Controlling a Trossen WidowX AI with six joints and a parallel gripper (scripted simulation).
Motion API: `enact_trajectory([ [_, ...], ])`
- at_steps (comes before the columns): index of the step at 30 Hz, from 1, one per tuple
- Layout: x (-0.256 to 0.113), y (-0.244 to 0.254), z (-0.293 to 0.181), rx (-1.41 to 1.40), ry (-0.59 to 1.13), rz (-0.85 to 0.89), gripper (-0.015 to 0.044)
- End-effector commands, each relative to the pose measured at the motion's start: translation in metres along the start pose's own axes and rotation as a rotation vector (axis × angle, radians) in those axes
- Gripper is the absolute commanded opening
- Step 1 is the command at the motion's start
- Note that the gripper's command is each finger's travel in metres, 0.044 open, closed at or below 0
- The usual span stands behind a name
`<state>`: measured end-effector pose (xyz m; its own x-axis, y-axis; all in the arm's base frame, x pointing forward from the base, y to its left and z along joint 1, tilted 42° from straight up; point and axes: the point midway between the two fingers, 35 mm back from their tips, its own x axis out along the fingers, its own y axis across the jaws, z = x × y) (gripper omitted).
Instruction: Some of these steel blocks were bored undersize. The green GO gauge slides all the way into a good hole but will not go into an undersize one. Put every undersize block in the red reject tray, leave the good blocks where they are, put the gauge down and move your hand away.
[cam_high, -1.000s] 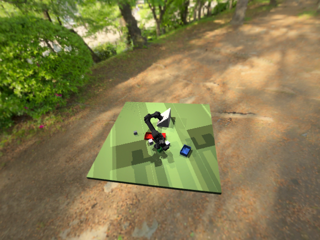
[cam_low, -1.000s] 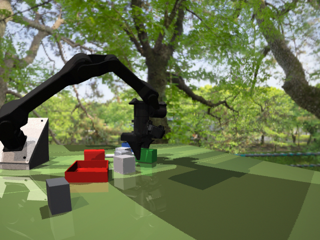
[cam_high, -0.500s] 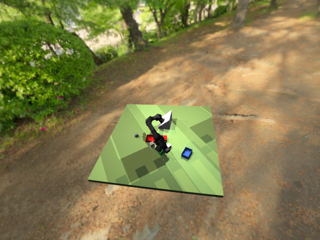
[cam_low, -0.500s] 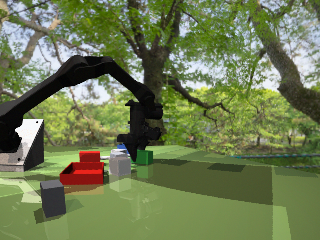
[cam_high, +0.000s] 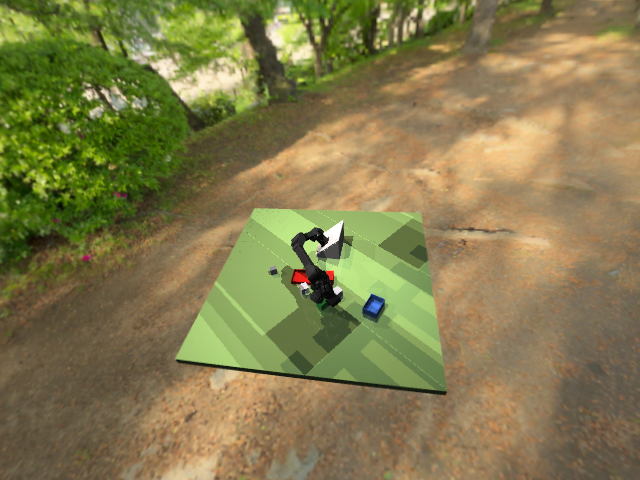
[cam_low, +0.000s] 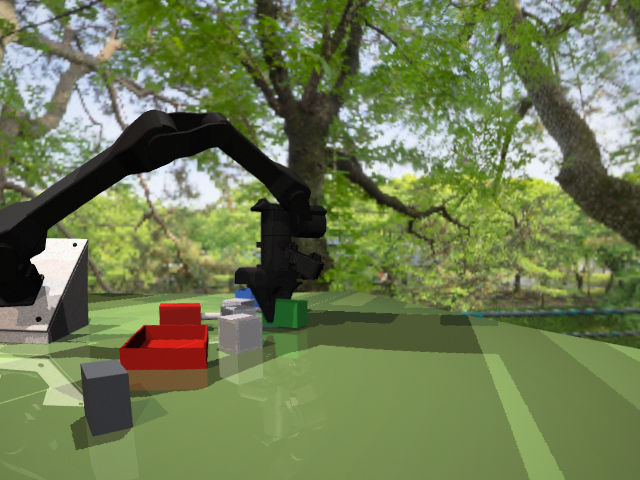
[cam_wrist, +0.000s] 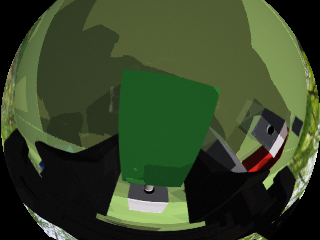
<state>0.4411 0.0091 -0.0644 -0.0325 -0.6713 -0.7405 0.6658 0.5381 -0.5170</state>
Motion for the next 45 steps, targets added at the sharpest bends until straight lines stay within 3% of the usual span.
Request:
enact_trajectory([
  [1, -0.0005, -0.0007, 0.0000, 0.001, -0.006, 0.001, 0.0000],
  [45, -0.0020, -0.0005, -0.0068, 0.002, -0.006, 0.001, 0.0000],
])
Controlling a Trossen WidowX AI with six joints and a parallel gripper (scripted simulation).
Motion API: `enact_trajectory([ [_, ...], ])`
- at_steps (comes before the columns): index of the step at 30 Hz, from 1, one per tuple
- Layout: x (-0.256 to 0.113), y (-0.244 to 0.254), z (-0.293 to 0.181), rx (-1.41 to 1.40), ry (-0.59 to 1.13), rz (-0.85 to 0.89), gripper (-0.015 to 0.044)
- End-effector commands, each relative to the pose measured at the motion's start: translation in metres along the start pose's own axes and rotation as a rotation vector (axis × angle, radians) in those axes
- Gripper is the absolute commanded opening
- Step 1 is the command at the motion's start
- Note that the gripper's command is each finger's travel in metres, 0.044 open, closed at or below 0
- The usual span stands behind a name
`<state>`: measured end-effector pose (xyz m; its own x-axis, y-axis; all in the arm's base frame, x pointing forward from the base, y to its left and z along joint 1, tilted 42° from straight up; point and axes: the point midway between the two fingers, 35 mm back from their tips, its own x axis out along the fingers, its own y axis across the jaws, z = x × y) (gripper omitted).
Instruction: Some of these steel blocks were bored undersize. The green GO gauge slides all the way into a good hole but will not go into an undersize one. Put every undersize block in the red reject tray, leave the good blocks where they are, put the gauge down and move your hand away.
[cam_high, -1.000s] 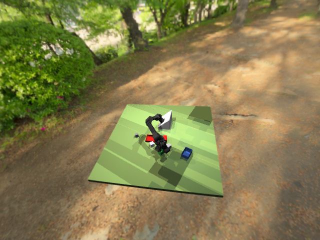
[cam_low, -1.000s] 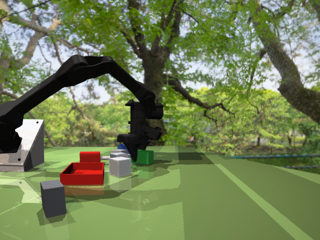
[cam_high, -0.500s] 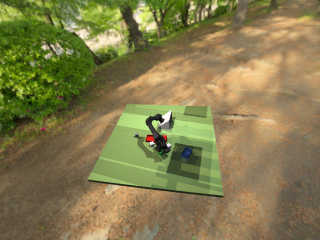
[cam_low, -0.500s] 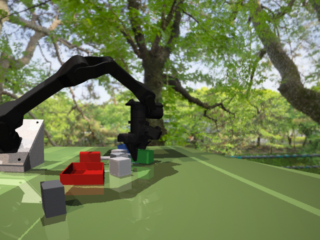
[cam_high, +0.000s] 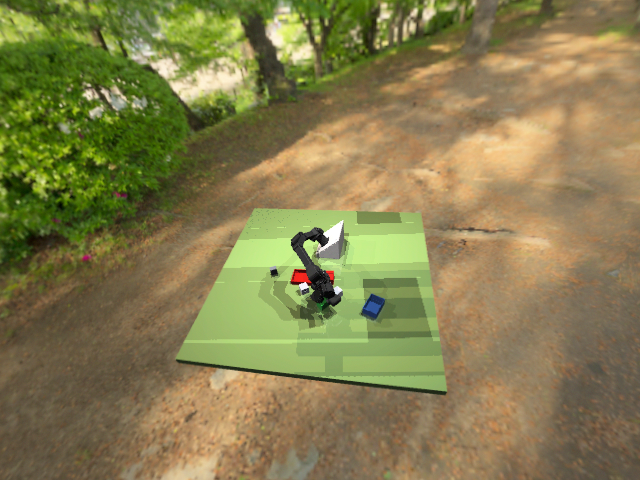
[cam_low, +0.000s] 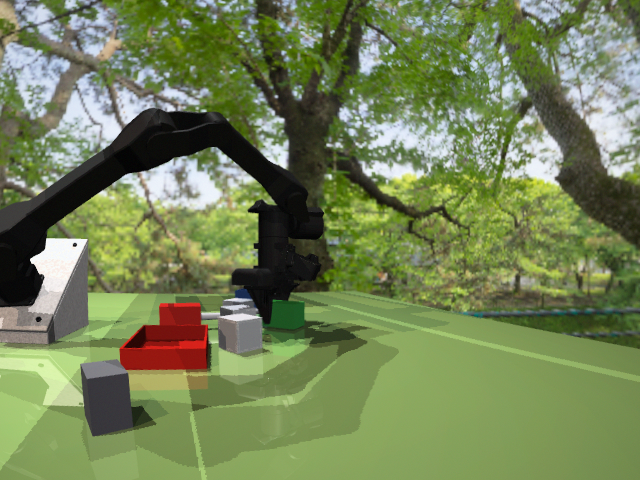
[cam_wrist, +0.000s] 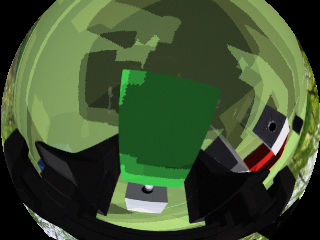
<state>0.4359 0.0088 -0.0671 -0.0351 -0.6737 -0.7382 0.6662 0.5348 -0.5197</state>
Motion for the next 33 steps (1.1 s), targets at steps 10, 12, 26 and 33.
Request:
enact_trajectory([
  [10, -0.0050, 0.0031, -0.0023, 0.001, -0.006, 0.006, 0.0000],
  [12, -0.0042, 0.0035, -0.0031, 0.001, -0.006, 0.006, 0.0000],
  [26, -0.0044, 0.0025, -0.0064, 0.001, -0.006, 0.006, 0.0000],
  [33, -0.0046, 0.0030, -0.0075, 0.000, -0.006, 0.006, 0.0000],
])
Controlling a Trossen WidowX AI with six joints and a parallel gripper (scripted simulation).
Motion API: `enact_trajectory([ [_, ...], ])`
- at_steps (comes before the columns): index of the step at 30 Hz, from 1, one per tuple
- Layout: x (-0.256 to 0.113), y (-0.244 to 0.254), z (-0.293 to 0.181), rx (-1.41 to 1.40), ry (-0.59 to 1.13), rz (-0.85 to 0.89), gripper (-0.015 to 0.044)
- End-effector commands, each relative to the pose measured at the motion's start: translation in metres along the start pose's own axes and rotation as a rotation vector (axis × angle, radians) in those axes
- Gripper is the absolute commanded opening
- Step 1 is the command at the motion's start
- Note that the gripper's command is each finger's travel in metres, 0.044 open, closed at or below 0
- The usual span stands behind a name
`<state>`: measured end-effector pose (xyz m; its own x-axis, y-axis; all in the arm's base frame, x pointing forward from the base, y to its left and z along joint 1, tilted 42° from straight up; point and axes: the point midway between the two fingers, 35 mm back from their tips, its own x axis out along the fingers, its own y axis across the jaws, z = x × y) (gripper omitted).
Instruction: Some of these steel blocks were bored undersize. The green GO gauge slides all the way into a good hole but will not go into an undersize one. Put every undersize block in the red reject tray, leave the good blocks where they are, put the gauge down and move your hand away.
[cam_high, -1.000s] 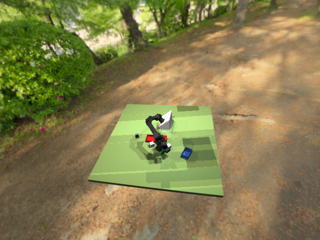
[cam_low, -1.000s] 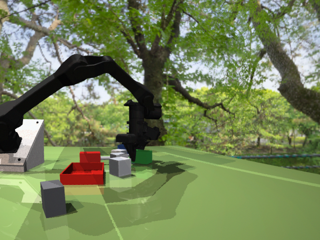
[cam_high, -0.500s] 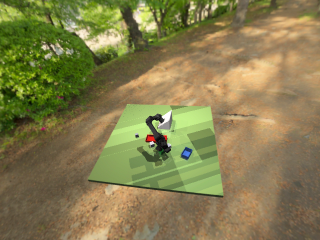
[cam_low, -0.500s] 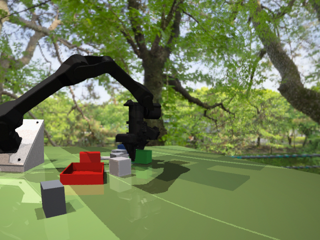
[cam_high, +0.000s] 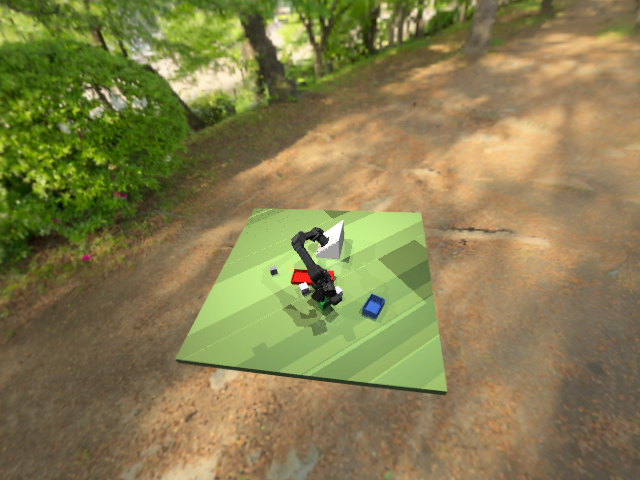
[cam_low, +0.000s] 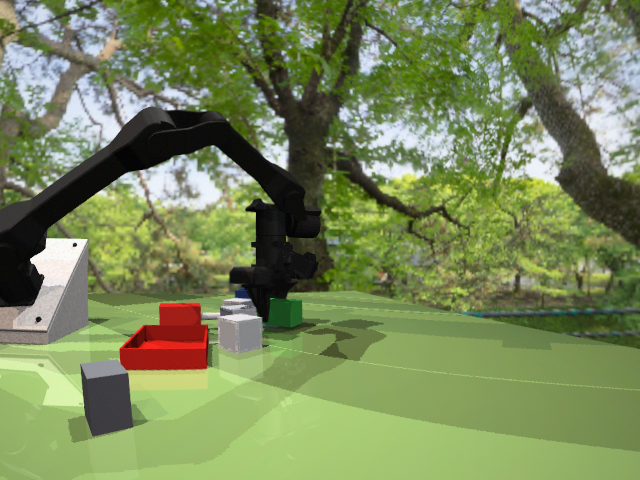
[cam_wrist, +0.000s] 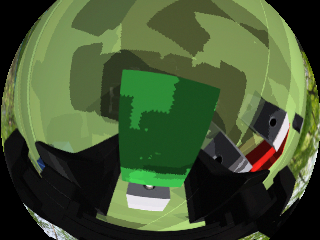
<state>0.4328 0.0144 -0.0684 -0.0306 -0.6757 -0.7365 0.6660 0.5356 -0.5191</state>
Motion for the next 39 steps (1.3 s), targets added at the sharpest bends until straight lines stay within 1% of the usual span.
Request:
enact_trajectory([
  [1, -0.0017, 0.0013, -0.0019, 0.001, 0.000, 0.005, 0.0000],
  [39, -0.0015, 0.0017, -0.0080, 0.001, 0.000, 0.005, 0.0000],
])
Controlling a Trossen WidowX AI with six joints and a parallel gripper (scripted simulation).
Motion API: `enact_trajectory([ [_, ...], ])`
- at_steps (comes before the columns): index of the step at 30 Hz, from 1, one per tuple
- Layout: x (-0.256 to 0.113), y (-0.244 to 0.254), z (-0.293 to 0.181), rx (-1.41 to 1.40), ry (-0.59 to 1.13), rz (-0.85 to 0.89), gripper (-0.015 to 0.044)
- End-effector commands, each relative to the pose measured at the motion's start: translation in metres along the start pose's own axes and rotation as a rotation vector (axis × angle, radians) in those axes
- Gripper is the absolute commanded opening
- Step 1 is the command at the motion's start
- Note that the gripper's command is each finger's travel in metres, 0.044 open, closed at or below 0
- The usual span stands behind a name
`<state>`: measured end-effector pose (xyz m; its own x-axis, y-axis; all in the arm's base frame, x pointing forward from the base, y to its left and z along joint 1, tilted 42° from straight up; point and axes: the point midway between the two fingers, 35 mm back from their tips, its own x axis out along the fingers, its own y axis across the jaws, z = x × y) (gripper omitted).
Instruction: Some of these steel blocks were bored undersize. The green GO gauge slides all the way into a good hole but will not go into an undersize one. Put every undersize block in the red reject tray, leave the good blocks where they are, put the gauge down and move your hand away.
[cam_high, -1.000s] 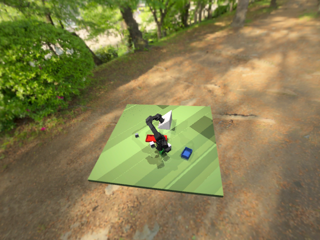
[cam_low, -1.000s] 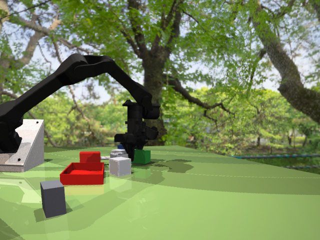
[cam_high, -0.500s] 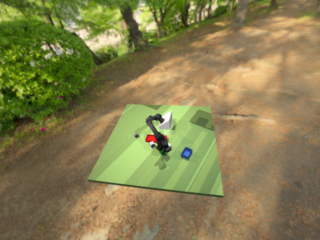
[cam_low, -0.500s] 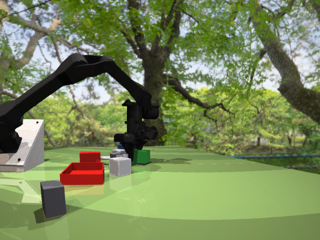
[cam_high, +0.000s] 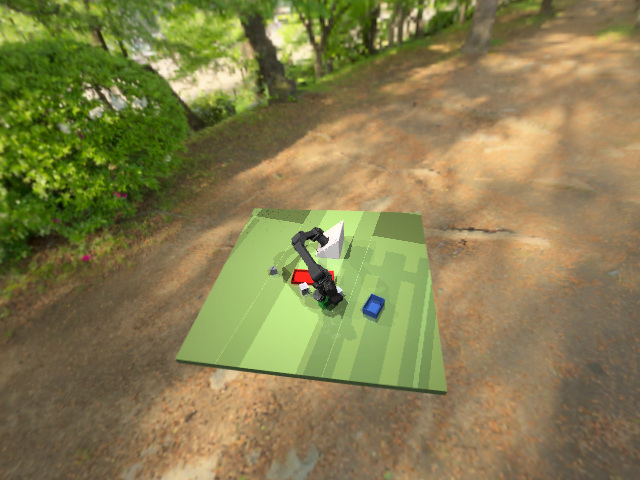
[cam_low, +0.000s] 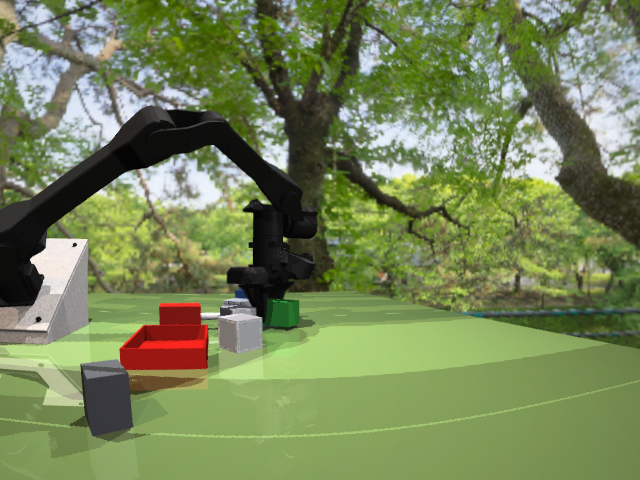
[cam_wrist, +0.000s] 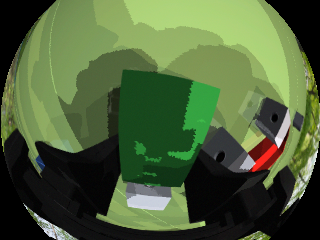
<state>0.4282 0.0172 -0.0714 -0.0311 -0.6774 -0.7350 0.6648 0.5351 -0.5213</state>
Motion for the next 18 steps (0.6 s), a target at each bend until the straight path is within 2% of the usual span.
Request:
enact_trajectory([
  [1, -0.0020, 0.0016, -0.0020, 0.002, 0.001, 0.007, 0.0000],
  [18, -0.0020, 0.0016, -0.0044, 0.002, 0.001, 0.007, 0.0000],
])
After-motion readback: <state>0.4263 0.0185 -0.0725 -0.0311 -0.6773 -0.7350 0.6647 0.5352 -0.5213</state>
